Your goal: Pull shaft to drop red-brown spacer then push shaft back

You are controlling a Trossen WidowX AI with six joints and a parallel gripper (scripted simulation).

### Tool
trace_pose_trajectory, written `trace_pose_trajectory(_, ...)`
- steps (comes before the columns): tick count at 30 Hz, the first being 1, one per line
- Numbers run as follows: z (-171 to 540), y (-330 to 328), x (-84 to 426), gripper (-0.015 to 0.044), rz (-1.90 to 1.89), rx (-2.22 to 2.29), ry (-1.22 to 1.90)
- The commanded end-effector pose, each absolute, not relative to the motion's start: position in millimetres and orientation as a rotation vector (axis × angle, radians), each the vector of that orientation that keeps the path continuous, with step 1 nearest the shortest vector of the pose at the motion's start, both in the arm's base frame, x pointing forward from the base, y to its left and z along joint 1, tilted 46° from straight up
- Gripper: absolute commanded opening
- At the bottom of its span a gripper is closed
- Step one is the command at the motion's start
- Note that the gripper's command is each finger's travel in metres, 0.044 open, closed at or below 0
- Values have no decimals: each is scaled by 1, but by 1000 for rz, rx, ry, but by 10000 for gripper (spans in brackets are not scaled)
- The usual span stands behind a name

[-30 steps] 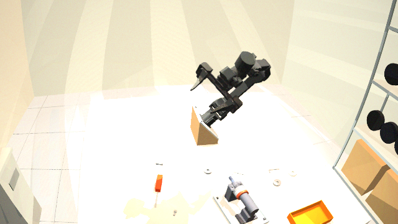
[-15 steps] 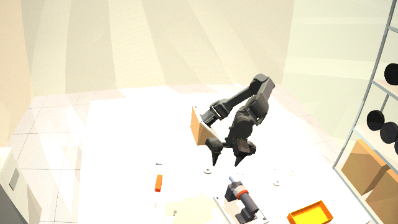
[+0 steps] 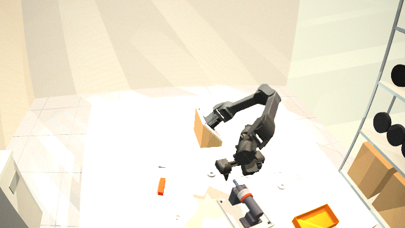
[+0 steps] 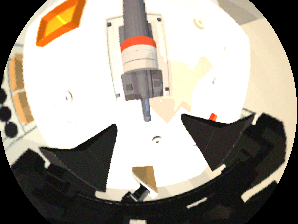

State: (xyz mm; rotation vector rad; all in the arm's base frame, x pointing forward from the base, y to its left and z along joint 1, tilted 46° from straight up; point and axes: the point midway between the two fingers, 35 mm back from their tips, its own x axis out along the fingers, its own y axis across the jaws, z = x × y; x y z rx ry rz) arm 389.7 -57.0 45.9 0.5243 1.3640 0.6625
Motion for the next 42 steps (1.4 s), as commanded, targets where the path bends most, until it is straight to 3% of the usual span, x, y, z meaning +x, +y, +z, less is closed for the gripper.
trace_pose_trajectory(1, 45, -54, 390, 440, 673, 528, 1364)
trace_pose_trajectory(42, 46, -54, 396, 440, 673, 528, 1364)
